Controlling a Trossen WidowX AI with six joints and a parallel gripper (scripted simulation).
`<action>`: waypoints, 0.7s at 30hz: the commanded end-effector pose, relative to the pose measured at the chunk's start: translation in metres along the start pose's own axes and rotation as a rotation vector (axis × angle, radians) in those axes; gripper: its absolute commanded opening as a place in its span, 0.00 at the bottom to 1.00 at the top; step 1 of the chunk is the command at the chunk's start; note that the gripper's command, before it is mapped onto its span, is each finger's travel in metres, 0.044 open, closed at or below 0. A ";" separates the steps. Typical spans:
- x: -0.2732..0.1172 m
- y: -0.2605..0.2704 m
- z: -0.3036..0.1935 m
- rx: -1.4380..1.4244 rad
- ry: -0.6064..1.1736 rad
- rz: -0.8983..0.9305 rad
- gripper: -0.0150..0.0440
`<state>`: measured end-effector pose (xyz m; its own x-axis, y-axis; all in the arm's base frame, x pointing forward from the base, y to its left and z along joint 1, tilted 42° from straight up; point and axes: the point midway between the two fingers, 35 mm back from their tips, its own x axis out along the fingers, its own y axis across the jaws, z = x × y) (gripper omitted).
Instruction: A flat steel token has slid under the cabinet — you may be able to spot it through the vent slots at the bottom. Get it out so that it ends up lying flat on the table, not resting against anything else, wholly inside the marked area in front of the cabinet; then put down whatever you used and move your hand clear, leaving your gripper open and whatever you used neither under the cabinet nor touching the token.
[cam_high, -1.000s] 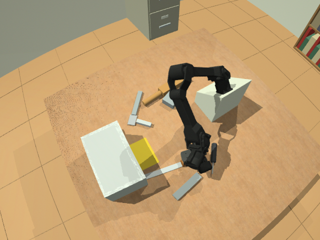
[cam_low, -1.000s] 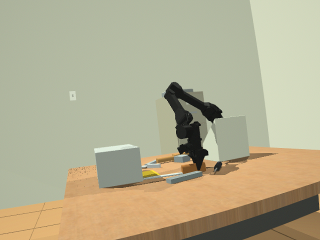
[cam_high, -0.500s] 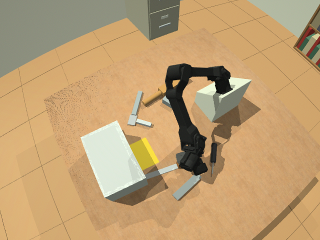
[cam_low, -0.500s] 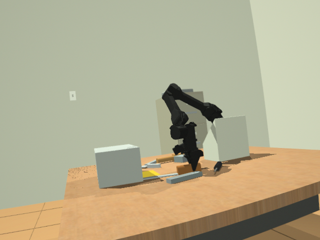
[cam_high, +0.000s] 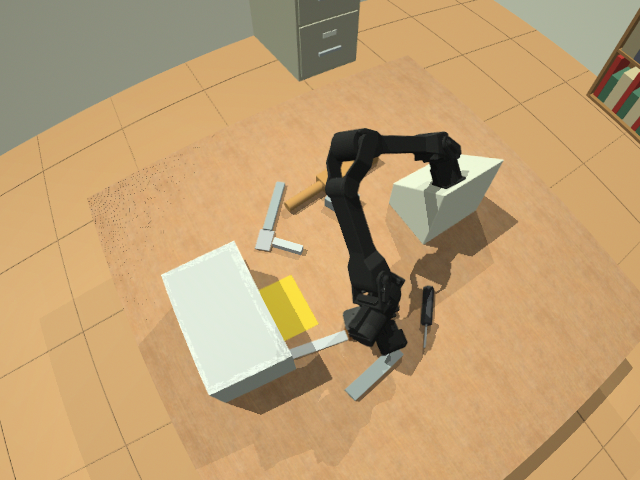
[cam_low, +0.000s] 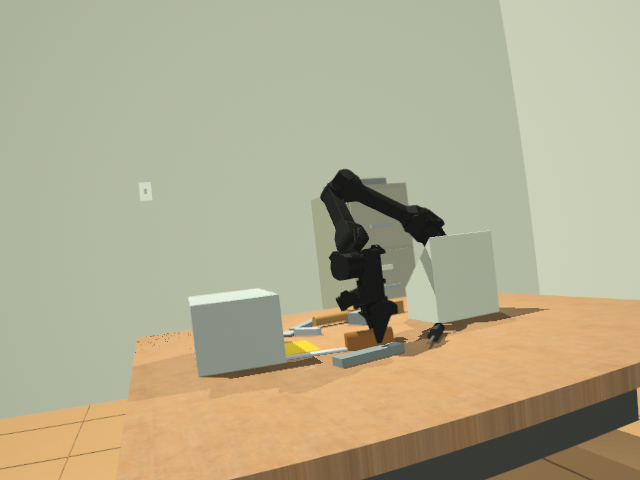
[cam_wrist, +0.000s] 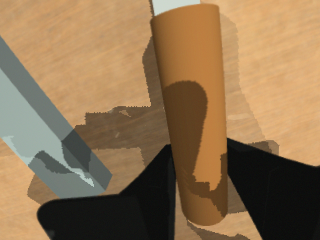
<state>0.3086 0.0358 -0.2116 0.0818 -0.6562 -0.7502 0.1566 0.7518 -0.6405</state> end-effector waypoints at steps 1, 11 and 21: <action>0.000 0.000 0.007 -0.002 0.000 0.002 0.25; 0.000 0.000 0.020 -0.002 0.000 0.002 0.25; 0.000 0.001 0.033 -0.001 -0.001 0.002 0.25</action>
<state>0.3358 0.0345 -0.2072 0.0824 -0.6562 -0.7501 0.1577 0.7518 -0.6403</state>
